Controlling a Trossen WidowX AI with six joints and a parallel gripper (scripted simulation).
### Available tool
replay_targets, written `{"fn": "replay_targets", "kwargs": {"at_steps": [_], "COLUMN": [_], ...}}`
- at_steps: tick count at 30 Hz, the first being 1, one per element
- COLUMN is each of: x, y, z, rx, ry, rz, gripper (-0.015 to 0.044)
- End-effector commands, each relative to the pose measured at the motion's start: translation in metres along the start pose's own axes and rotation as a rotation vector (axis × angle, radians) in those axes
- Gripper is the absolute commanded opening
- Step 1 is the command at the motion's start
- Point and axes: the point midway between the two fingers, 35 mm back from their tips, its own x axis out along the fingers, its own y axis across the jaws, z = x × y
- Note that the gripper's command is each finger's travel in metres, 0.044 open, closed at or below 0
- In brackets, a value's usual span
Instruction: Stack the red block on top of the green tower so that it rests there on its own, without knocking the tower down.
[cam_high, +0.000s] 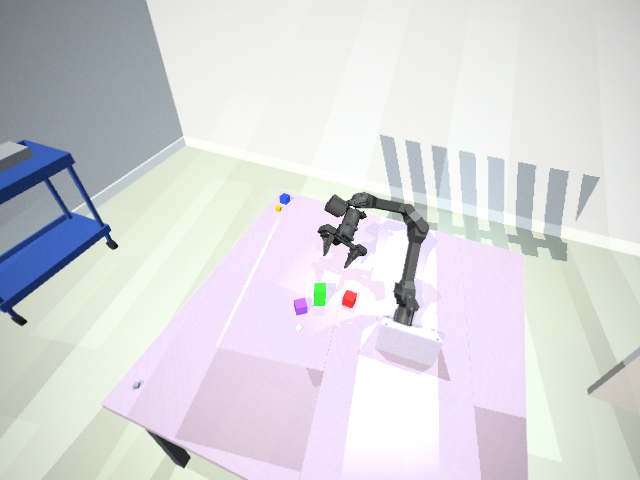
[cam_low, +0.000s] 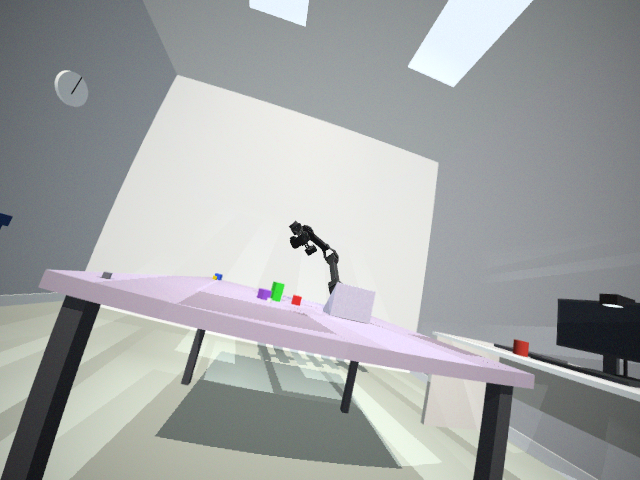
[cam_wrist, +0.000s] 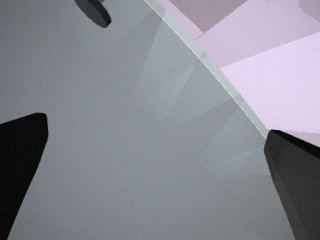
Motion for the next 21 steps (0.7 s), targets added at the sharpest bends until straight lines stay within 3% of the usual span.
{"fn": "replay_targets", "kwargs": {"at_steps": [1, 8, 17, 21], "x": [0.016, 0.026, 0.009, 0.007], "y": [-0.031, -0.095, -0.157, -0.16], "z": [0.023, 0.069, 0.111, 0.113], "rx": [-0.086, -0.311, -0.675, -0.705], "ry": [-0.133, -0.357, -0.51, -0.516], "rz": [-0.149, -0.513, -1.043, -1.084], "gripper": [0.044, 0.044, 0.044, 0.044]}}
